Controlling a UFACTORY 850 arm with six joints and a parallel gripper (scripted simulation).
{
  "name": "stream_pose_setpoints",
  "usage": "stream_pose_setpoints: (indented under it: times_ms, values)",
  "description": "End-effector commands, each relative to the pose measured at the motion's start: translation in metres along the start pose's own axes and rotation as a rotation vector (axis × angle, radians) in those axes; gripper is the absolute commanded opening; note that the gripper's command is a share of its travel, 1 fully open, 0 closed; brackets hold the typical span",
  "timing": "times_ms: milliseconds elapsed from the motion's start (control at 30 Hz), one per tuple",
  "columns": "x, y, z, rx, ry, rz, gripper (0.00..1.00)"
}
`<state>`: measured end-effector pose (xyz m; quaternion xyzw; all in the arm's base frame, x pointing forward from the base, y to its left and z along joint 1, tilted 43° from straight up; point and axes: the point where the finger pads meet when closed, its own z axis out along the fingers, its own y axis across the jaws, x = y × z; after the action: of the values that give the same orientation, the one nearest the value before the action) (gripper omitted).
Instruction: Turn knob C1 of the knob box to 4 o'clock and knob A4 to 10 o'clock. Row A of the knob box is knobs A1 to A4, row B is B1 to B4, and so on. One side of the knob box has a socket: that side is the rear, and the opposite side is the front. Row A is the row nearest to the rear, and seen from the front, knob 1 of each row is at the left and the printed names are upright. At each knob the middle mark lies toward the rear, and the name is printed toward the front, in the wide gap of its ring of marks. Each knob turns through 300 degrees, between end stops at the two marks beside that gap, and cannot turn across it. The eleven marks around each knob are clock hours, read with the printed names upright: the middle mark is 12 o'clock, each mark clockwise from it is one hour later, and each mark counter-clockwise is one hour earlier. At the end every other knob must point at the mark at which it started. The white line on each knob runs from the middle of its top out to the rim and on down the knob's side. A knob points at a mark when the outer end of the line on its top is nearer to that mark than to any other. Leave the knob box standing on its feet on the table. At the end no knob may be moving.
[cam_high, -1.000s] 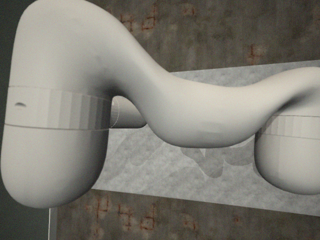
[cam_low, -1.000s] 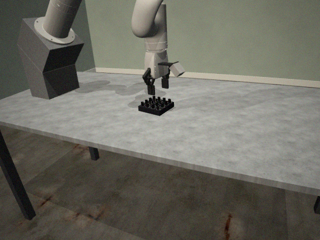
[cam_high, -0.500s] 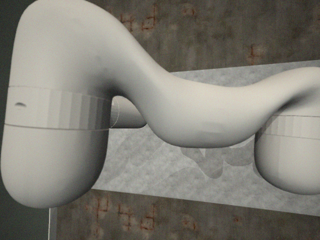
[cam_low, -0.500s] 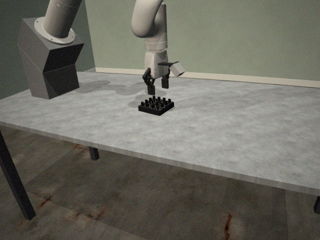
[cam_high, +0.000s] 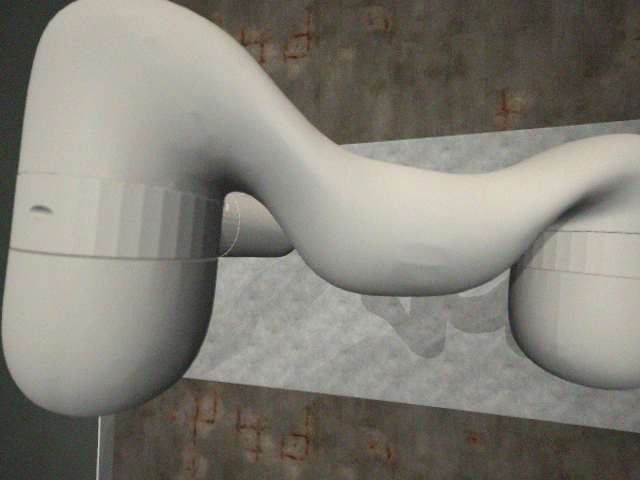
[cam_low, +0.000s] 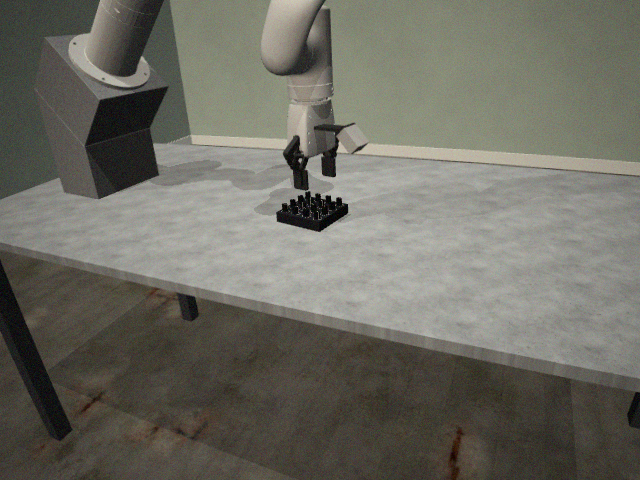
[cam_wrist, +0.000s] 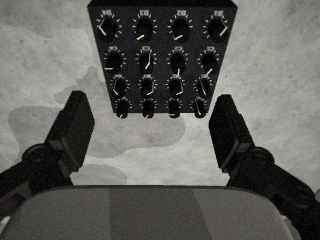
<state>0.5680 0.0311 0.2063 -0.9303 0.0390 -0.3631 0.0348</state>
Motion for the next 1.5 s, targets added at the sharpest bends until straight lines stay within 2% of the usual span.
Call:
stream_pose_setpoints:
  times_ms: [0, 800, 1467]
  values:
    - [-0.003, 0.0, 0.0, 0.0, 0.001, 0.0, 1.0]
    - [-0.045, 0.001, 0.0, 0.0, 0.001, 0.0, 1.0]
    - [-0.049, 0.001, 0.0, 0.0, 0.001, 0.0, 1.0]
